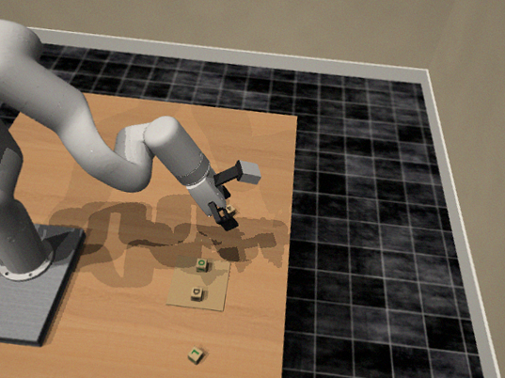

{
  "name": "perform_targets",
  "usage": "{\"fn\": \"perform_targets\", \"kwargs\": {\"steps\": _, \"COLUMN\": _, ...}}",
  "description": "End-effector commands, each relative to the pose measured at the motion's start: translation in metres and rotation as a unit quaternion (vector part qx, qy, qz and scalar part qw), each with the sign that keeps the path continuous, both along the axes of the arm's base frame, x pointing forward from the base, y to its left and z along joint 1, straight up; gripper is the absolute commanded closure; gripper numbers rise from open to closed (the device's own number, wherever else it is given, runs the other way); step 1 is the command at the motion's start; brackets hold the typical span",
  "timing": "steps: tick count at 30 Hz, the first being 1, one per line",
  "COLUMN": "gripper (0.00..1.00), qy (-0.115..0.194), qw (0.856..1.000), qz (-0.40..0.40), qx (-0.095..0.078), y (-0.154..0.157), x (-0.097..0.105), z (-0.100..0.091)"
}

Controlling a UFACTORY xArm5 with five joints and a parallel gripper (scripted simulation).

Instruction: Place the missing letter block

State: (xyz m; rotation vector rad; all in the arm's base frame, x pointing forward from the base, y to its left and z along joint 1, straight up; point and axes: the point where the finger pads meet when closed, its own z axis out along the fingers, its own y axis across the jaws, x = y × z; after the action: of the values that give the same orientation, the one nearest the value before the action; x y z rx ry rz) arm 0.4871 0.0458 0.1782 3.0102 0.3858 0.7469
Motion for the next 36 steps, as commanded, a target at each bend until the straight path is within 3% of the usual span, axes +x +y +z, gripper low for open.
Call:
{"fn": "perform_targets", "kwargs": {"steps": 1, "gripper": 0.0, "qy": -0.002, "qw": 1.0, "qz": 0.0, "qx": 0.0, "y": 0.0, "x": 0.001, "z": 0.002}}
{"fn": "perform_targets", "kwargs": {"steps": 11, "gripper": 0.0, "qy": 0.004, "qw": 1.0, "qz": 0.014, "qx": -0.008, "y": -0.001, "x": 0.0, "z": 0.0}}
{"fn": "perform_targets", "kwargs": {"steps": 20, "gripper": 0.0, "qy": 0.043, "qw": 0.99, "qz": 0.12, "qx": -0.064, "y": -0.009, "x": -0.005, "z": -0.008}}
{"fn": "perform_targets", "kwargs": {"steps": 22, "gripper": 0.0, "qy": 0.043, "qw": 0.99, "qz": 0.12, "qx": -0.064, "y": -0.009, "x": -0.005, "z": -0.008}}
{"fn": "perform_targets", "kwargs": {"steps": 24, "gripper": 0.0, "qy": 0.061, "qw": 0.981, "qz": 0.167, "qx": -0.084, "y": -0.012, "x": -0.008, "z": -0.012}}
{"fn": "perform_targets", "kwargs": {"steps": 30, "gripper": 0.0, "qy": 0.086, "qw": 0.961, "qz": 0.239, "qx": -0.11, "y": -0.017, "x": -0.013, "z": -0.016}}
{"fn": "perform_targets", "kwargs": {"steps": 36, "gripper": 0.0, "qy": 0.113, "qw": 0.932, "qz": 0.319, "qx": -0.133, "y": -0.022, "x": -0.02, "z": -0.02}}
